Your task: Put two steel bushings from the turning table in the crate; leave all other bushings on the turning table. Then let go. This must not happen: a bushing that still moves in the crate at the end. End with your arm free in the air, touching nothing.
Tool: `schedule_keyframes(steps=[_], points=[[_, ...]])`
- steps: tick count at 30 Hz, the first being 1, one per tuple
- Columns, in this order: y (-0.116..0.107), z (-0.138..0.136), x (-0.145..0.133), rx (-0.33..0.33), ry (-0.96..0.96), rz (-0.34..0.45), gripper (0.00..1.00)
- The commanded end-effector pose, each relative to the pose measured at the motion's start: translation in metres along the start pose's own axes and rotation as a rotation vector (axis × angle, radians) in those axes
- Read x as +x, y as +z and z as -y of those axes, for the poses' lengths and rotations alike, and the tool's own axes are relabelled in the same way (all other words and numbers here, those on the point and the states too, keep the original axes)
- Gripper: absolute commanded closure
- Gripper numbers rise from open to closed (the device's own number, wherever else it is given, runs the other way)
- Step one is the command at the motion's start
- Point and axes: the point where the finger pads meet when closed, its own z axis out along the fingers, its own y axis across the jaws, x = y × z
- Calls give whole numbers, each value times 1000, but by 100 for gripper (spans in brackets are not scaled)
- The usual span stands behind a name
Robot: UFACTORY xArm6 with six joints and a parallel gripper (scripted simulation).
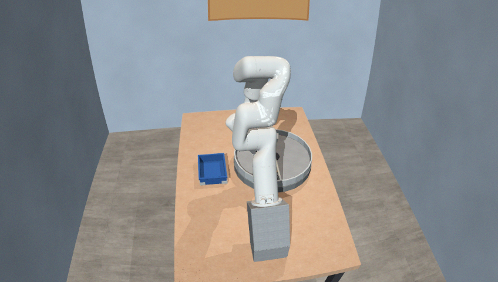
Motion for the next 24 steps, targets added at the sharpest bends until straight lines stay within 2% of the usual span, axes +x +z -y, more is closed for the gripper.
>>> schedule_keyframes(steps=[1,12,19,21,24], points=[[-3,1,2,1,1,1,100],[-9,2,-5,1,1,1,100],[-36,6,-37,1,1,1,100],[-36,6,-37,1,1,1,100],[-54,9,-58,1,1,1,100]])
